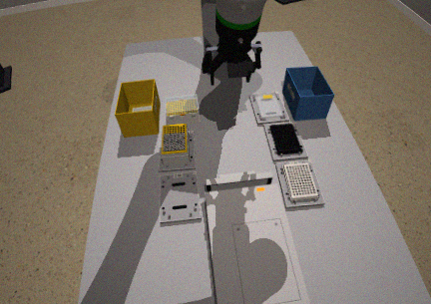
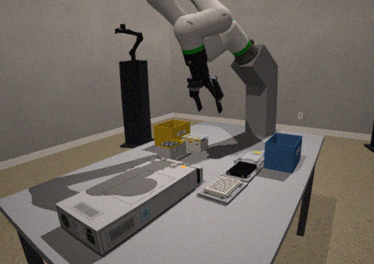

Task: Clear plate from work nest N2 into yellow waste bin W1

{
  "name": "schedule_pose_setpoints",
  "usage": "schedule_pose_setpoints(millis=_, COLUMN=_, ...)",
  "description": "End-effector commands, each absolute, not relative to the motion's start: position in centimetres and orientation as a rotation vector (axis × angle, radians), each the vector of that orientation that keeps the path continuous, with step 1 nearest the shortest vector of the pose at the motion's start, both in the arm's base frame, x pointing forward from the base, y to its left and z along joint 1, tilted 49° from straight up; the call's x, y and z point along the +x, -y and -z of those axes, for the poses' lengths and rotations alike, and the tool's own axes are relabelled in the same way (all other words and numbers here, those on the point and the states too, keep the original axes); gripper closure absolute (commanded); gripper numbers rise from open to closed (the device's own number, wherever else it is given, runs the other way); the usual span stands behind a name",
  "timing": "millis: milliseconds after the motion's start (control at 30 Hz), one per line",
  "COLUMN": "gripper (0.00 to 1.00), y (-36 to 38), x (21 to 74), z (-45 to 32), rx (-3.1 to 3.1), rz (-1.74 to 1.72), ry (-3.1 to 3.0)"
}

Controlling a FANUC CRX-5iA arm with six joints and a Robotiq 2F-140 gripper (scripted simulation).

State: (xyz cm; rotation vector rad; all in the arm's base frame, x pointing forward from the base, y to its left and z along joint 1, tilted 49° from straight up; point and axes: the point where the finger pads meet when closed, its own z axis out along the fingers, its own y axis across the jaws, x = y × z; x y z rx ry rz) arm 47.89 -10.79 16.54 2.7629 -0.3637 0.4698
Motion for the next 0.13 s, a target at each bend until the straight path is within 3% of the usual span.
schedule_pose_setpoints(millis=0, gripper=0.3, y=10.77, x=47.91, z=-16.59, rx=2.763, rz=-0.471, ry=0.364)
schedule_pose_setpoints(millis=100, gripper=0.3, y=10.77, x=47.91, z=-16.59, rx=2.763, rz=-0.471, ry=0.364)
